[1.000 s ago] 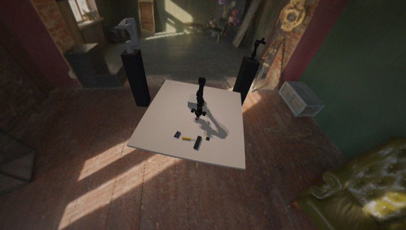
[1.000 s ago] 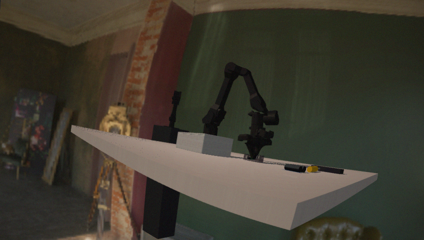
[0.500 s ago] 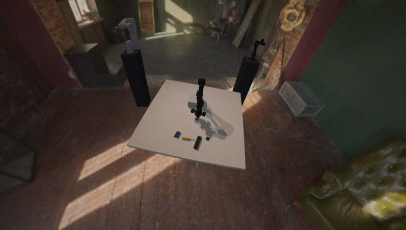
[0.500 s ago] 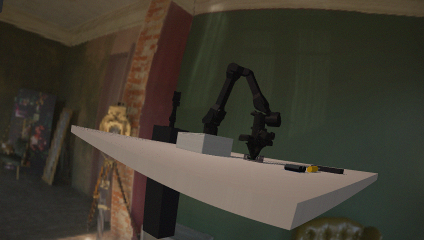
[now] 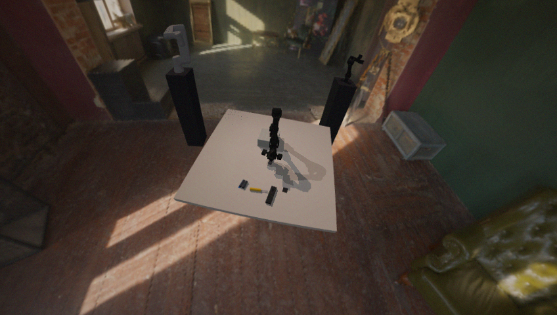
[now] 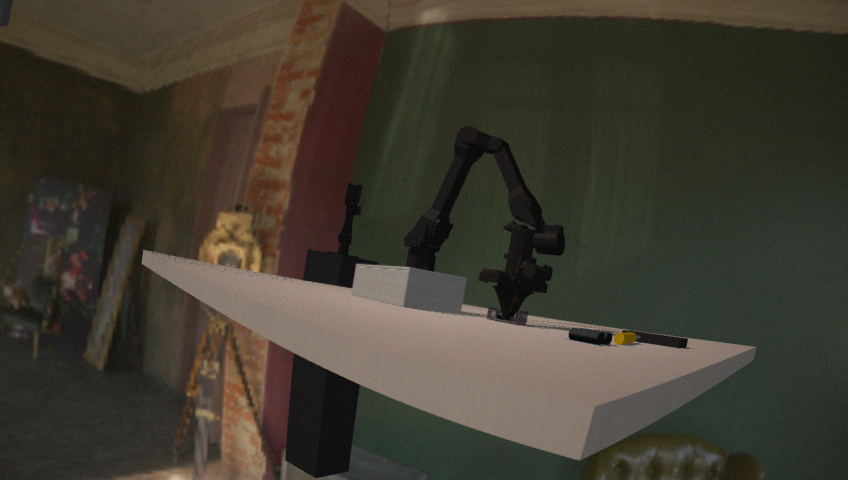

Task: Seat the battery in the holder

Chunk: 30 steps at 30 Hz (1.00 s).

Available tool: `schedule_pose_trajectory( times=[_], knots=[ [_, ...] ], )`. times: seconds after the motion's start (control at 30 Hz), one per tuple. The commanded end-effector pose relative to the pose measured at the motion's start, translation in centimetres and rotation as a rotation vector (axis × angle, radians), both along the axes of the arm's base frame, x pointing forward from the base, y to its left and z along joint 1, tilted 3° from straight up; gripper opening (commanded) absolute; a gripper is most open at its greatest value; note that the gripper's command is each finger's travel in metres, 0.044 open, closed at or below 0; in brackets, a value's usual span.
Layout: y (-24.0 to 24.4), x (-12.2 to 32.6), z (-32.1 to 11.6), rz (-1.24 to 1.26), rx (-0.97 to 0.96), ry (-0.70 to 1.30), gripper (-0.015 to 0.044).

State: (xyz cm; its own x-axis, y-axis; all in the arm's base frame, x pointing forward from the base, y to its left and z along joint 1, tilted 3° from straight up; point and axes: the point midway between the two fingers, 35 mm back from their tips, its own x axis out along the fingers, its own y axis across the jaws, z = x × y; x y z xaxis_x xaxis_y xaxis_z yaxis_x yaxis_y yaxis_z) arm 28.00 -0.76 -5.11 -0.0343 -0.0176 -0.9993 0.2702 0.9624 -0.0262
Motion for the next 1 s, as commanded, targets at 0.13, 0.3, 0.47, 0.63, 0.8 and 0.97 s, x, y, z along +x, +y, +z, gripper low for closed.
schedule_pose_trajectory(
  times=[0.13, 0.3, 0.47, 0.63, 0.8, 0.97],
  knots=[
    [-0.1, 0.5, 0.0, 0.005, 0.002, 0.009, 0.0066],
    [-0.1, 0.5, 0.0, 0.005, 0.001, 0.008, 0.0066],
    [-0.1, 0.5, 0.0, 0.005, 0.0, 0.008, 0.0066],
    [-0.1, 0.5, 0.0, 0.005, 0.0, 0.008, 0.0168],
    [-0.1, 0.5, 0.3, 0.004, 0.0, 0.008, 0.0168],
    [-0.1, 0.5, 1.3, 0.002, 0.001, 0.009, 0.0168]
  ],
)
